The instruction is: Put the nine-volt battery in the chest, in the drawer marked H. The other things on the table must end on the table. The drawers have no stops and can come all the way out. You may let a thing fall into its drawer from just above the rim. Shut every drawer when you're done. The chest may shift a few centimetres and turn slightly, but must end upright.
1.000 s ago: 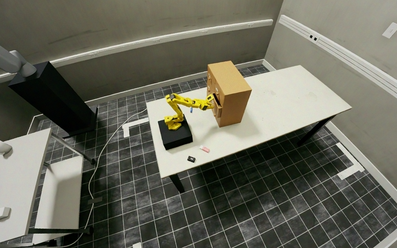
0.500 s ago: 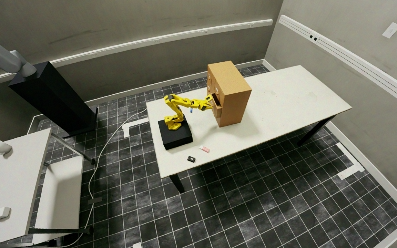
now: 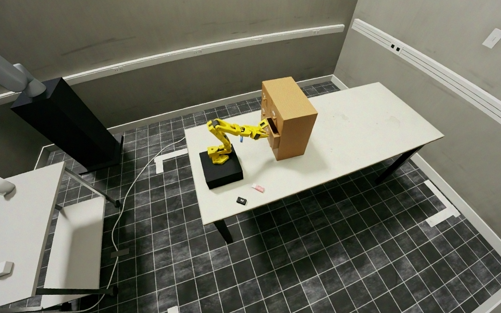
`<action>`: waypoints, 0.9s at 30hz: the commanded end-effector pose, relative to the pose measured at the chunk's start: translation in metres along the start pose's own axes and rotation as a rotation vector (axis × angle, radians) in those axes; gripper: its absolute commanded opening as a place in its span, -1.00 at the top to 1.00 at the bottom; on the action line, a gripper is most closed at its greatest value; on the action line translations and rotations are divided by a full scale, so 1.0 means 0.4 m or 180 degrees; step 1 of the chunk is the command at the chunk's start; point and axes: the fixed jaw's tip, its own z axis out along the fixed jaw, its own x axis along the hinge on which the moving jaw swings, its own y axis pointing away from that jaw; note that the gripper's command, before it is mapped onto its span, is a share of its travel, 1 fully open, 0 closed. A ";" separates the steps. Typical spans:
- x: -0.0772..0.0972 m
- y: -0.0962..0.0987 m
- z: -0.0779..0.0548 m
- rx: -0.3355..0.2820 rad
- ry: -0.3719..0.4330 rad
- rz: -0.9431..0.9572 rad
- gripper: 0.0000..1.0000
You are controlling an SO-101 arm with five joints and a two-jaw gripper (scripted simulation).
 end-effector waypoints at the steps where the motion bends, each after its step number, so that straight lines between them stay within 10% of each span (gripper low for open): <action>1: 0.001 0.005 -0.008 -0.0022 -0.0007 -0.0037 1.00; 27: 0.013 0.006 -0.029 -0.0030 -0.0007 -0.0040 1.00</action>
